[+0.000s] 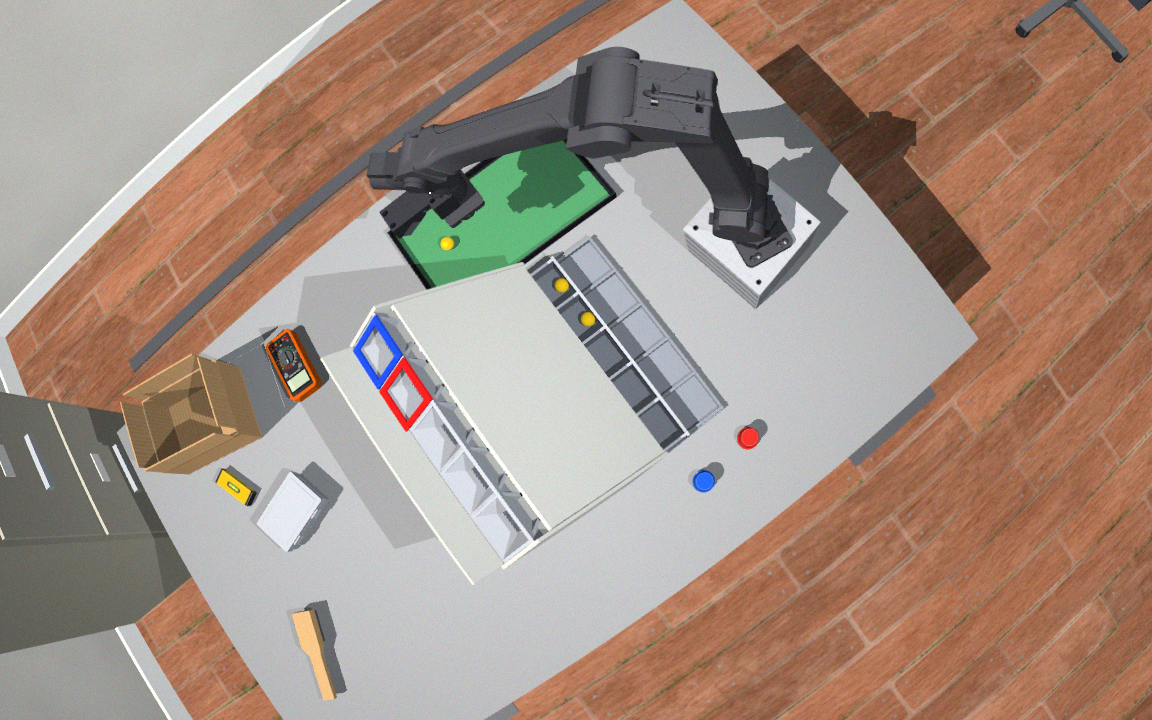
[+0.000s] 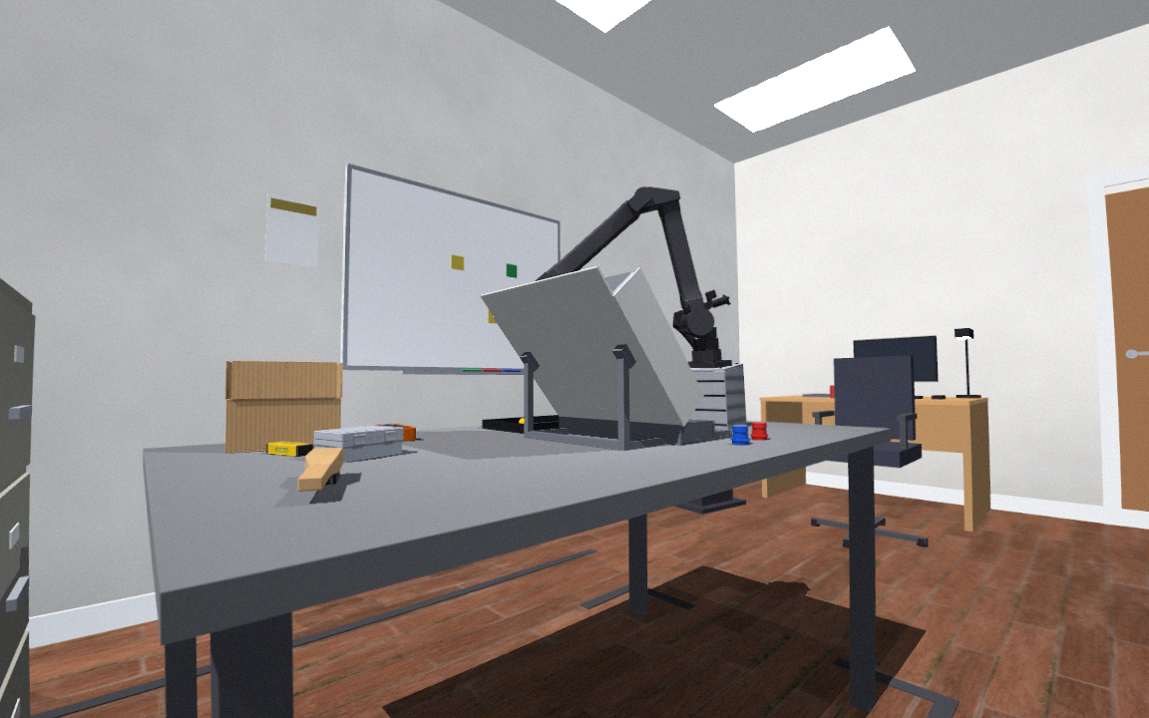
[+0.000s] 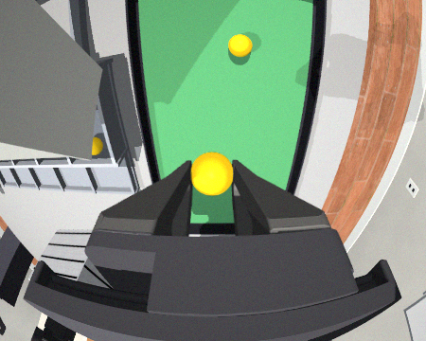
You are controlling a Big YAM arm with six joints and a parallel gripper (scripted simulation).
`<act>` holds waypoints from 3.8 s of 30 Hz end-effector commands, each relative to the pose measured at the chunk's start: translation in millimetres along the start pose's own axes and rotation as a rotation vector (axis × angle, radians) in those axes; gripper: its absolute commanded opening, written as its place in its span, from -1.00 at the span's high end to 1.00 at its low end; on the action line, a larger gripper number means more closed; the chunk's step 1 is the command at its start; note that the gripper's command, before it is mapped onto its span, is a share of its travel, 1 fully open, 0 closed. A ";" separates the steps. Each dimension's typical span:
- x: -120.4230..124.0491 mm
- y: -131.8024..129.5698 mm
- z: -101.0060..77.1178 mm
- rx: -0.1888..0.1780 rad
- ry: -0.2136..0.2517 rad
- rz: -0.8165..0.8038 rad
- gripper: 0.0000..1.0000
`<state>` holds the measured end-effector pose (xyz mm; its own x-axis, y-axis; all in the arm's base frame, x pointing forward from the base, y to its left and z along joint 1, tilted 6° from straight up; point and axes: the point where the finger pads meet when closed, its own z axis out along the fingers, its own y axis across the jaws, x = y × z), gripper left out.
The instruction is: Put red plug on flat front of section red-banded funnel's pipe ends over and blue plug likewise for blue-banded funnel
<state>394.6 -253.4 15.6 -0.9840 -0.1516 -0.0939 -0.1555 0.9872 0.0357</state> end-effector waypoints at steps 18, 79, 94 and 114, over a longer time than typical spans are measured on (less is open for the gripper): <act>-15.5 -19.3 -9.6 0.006 -0.009 -0.001 1.00; 38.7 16.2 -58.0 0.023 -0.056 -0.010 1.00; 13.9 130.0 -109.7 0.011 -0.167 -0.007 1.00; -18.2 260.8 -179.0 0.018 -0.326 -0.036 1.00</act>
<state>352.5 -21.2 186.2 -0.9028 -0.2106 -0.3750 -0.2244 0.9745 -0.0071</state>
